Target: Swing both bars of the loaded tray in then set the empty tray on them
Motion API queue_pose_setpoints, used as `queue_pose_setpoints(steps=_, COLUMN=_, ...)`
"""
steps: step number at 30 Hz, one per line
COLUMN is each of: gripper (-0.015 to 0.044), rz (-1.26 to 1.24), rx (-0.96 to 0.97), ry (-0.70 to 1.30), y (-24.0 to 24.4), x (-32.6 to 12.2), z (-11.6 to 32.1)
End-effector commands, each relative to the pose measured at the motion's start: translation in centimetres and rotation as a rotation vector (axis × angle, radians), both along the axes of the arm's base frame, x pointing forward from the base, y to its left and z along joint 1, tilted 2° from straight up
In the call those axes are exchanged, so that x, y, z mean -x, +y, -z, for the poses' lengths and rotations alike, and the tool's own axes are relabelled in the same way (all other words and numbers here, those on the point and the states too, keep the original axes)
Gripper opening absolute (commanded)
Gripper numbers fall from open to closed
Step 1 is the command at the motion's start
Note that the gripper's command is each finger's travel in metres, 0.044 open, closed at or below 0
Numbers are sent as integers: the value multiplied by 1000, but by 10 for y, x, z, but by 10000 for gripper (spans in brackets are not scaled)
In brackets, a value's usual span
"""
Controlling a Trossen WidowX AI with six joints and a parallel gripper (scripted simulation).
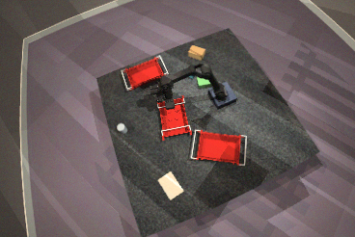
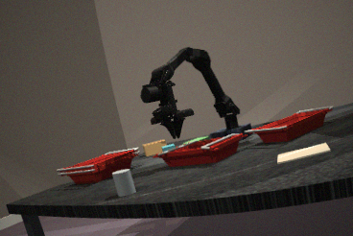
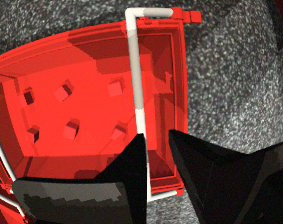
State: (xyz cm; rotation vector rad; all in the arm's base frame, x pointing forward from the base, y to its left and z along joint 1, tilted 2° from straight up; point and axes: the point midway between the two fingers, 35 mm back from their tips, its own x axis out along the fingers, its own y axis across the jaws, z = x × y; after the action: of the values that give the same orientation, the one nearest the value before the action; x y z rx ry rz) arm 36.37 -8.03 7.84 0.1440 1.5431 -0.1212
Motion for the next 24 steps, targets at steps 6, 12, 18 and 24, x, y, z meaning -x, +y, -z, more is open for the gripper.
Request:
queue_pose_setpoints(steps=6, gripper=81, rz=0, rx=-2, ry=8, y=0, x=1, z=3)
queue_pose_setpoints(steps=12, gripper=81, rz=0, rx=-2, ry=8, y=0, x=1, z=3)
queue_pose_setpoints(steps=18, gripper=2, rz=0, rx=-2, ry=8, y=0, x=1, z=3)
queue_pose_setpoints(steps=24, gripper=0, rz=0, rx=-2, ry=8, y=0, x=1, z=3)
